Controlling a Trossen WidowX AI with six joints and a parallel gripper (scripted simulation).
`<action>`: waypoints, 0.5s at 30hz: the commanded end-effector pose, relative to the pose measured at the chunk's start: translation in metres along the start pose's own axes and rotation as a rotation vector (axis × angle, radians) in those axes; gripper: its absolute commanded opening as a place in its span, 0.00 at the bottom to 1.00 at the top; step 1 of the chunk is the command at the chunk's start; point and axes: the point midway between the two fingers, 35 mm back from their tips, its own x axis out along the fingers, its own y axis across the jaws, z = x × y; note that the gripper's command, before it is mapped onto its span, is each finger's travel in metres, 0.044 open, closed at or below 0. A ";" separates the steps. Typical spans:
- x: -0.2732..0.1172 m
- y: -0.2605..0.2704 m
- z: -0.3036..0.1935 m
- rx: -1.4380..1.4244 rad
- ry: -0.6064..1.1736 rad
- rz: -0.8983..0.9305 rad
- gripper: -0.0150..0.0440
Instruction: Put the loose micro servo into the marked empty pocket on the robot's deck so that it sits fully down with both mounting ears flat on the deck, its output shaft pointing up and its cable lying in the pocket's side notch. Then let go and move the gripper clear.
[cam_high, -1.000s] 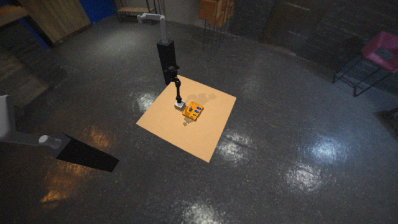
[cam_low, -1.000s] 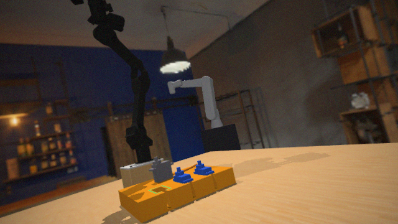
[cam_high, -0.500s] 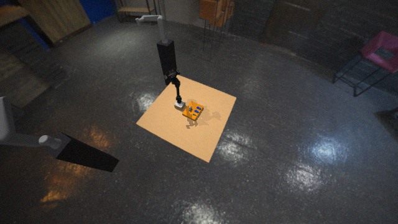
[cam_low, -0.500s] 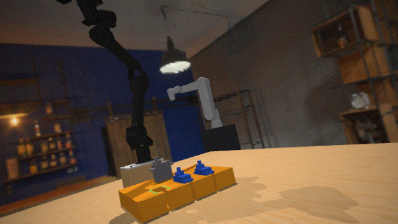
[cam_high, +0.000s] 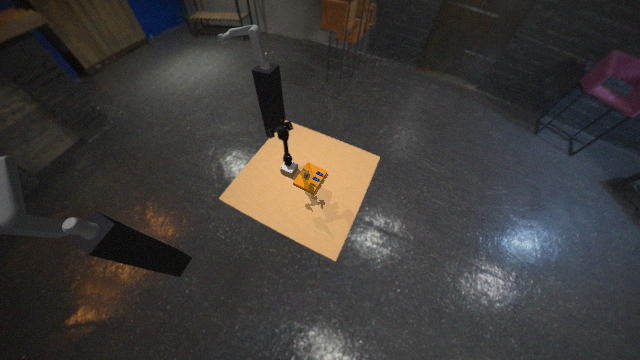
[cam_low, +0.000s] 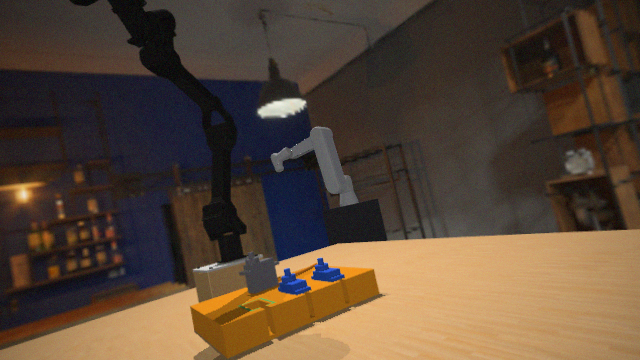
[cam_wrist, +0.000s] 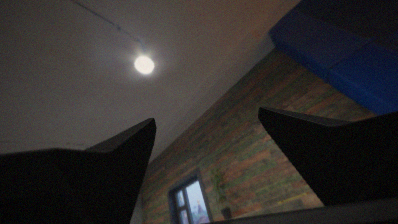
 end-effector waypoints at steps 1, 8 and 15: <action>-0.003 -0.001 -0.036 -0.048 0.104 -0.003 1.00; -0.012 0.004 -0.077 -0.095 0.227 0.009 1.00; -0.026 0.008 -0.122 -0.172 0.367 0.037 1.00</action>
